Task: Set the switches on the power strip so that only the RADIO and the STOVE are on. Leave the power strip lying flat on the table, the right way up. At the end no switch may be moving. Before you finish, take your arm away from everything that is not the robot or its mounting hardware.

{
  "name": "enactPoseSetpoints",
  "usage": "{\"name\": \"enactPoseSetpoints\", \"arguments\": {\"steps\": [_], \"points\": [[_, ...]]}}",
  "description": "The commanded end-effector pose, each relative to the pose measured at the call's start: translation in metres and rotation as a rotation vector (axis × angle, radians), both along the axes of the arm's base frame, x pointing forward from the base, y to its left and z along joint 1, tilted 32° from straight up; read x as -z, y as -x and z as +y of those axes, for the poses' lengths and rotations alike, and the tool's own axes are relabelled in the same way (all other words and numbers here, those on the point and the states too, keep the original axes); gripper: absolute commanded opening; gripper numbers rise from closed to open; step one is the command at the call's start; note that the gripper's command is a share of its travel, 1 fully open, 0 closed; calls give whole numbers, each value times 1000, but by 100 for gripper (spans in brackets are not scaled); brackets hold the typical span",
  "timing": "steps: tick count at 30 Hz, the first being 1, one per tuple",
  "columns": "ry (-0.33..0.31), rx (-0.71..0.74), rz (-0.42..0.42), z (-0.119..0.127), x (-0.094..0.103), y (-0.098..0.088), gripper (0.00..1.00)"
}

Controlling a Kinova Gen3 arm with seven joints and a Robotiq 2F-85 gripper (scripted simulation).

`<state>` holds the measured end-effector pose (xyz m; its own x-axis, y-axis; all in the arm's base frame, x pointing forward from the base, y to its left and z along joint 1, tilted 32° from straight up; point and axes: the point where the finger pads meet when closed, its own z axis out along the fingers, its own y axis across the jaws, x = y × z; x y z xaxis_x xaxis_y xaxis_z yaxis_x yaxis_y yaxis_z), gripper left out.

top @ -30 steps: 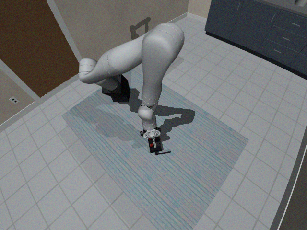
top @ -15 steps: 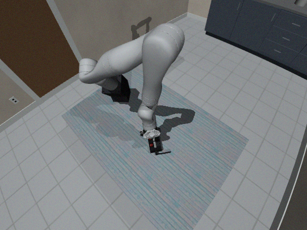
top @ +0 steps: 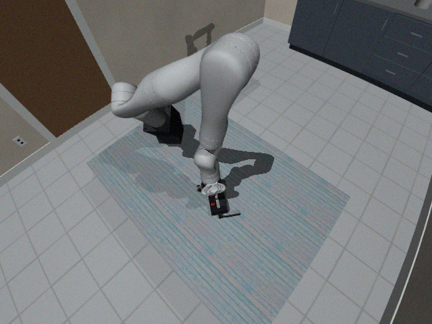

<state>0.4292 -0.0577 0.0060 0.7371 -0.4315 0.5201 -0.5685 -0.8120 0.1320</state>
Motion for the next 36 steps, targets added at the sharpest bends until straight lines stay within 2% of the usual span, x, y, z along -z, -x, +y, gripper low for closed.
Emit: {"name": "enactPoseSetpoints", "arguments": {"steps": [1, 36], "points": [[-1, -1, -1, 0, 0, 0, 0], [0, -1, -1, -2, 4, -2, 0]]}}
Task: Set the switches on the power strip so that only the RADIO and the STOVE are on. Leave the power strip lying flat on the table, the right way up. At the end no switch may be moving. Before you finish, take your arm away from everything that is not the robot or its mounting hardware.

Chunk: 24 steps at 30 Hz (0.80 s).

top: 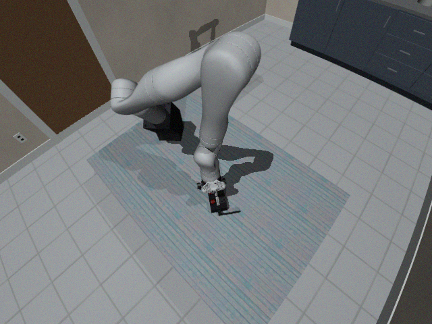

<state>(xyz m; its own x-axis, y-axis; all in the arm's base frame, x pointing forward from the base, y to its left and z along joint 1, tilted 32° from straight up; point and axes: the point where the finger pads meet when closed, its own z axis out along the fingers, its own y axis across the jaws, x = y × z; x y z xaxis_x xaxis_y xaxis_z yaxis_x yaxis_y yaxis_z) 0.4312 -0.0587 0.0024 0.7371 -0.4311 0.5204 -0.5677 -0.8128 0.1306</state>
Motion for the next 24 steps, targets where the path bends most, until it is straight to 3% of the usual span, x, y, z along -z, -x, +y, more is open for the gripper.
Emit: {"name": "enactPoseSetpoints", "arguments": {"steps": [1, 24], "points": [[1, 1, 0, -1, 1, 0, 0], [1, 1, 0, -2, 3, -1, 0]]}}
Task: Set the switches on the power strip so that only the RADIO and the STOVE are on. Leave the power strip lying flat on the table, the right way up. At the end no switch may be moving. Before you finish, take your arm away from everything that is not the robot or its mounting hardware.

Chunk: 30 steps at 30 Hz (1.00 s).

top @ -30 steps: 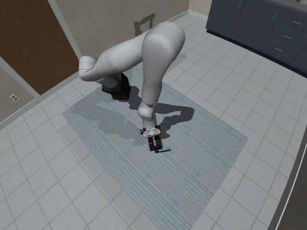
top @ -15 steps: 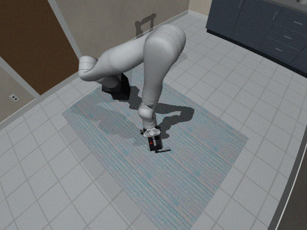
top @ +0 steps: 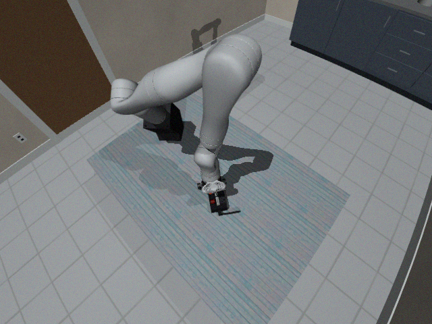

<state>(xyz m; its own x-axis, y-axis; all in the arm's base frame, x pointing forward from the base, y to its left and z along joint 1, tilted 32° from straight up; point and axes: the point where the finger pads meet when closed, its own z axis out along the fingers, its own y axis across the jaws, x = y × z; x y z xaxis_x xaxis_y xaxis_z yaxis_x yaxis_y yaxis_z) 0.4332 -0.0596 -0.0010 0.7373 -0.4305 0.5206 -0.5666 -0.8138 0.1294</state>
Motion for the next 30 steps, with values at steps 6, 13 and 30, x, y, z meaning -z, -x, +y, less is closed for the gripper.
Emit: {"name": "enactPoseSetpoints", "arguments": {"steps": [6, 13, 30], "points": [[1, 2, 1, -1, 0, 1, 0], [1, 2, 1, 2, -7, 4, 0], [1, 2, 1, 14, -33, 15, 0]]}}
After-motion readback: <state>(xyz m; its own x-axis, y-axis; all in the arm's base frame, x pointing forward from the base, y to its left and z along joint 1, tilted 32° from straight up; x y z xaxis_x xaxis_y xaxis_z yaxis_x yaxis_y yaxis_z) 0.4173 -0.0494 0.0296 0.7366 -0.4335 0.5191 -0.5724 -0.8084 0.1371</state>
